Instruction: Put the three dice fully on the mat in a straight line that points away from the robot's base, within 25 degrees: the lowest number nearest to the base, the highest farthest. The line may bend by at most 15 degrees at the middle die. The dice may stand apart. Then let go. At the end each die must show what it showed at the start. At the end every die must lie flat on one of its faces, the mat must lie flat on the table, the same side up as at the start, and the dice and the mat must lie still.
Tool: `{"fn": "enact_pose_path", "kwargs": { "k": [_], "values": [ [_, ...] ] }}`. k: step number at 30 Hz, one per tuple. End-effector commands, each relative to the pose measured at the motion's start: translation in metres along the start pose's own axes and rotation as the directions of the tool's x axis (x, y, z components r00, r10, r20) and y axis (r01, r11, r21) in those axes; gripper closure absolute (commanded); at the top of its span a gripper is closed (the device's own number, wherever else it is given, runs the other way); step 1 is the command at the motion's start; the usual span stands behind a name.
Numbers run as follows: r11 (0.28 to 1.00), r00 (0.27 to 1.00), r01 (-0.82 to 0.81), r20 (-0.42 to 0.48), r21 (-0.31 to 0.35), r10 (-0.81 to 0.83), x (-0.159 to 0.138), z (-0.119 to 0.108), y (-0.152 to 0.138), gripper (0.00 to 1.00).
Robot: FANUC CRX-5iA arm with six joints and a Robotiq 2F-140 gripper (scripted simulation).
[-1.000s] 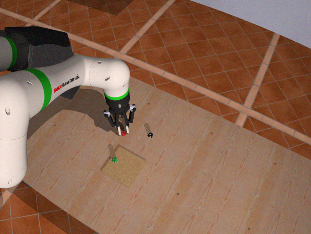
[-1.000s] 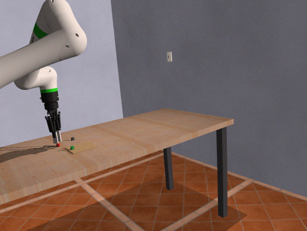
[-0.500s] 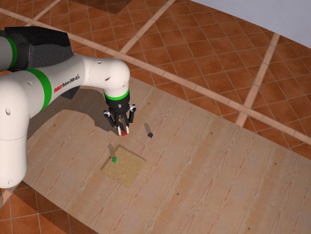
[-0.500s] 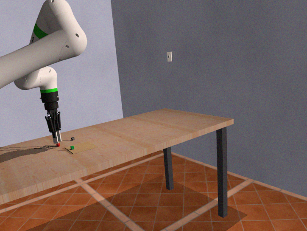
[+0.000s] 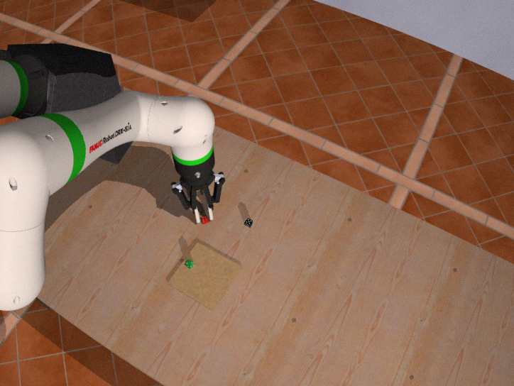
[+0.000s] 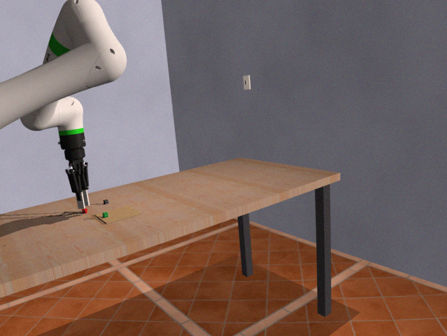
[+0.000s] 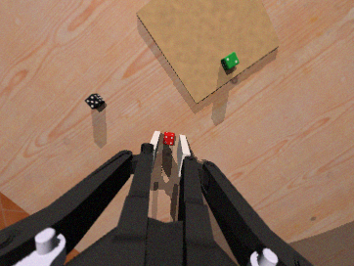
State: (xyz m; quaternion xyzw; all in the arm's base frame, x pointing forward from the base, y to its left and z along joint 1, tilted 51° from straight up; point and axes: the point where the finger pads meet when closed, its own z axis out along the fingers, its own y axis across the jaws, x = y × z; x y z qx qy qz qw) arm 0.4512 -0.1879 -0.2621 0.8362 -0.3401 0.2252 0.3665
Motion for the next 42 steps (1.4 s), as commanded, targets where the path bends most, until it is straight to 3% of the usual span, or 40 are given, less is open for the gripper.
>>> {"fn": "enact_pose_path", "kwargs": {
  "k": [1,17,42],
  "values": [
    [1.000,1.000,0.000,0.000,0.000,0.000,0.000,0.000,0.000,0.81],
    [1.000,1.000,0.000,0.000,0.000,0.000,0.000,0.001,0.000,0.81],
    [1.000,1.000,0.000,0.000,0.000,0.000,0.000,0.022,0.000,0.81]
  ]
}}
